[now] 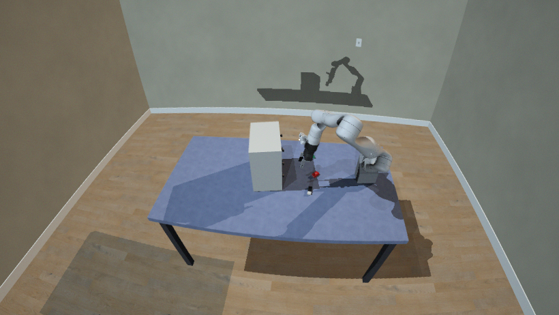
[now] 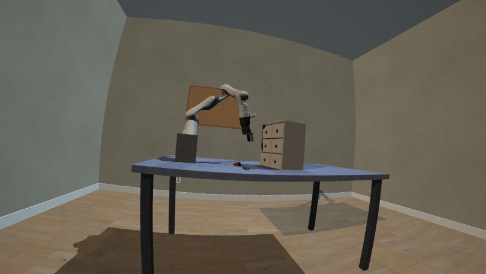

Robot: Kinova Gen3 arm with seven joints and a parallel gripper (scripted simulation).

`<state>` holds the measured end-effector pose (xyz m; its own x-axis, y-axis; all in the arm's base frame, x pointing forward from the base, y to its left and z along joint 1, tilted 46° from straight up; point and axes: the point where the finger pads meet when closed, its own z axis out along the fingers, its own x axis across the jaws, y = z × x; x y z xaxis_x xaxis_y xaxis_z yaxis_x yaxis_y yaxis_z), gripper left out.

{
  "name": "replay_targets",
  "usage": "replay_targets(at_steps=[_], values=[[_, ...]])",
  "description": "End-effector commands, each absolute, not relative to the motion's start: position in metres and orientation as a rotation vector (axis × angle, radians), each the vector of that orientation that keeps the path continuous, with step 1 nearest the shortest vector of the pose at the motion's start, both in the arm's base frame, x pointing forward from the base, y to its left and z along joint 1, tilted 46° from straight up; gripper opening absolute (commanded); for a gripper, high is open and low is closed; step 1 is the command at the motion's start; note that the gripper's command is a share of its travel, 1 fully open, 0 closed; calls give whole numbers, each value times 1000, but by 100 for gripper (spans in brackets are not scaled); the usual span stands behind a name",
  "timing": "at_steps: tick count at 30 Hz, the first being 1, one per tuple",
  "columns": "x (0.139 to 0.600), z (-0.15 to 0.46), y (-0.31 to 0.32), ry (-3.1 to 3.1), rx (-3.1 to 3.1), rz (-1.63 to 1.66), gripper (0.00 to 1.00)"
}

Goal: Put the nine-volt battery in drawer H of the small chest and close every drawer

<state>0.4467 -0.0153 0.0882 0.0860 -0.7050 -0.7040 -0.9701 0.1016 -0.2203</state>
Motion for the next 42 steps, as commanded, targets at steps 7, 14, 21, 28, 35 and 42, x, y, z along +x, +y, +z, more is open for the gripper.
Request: replay_targets(at_steps=[7,14,21,28,35,42], values=[[442,101,-24,1672,-1716,542,100],[435,107,-31,1671,-1758,596,100],[431,110,-35,1671,-1781,626,100],[428,114,-39,1670,-1801,653,100],[427,115,-40,1670,-1809,663,100],[426,115,-41,1670,-1813,669,100]])
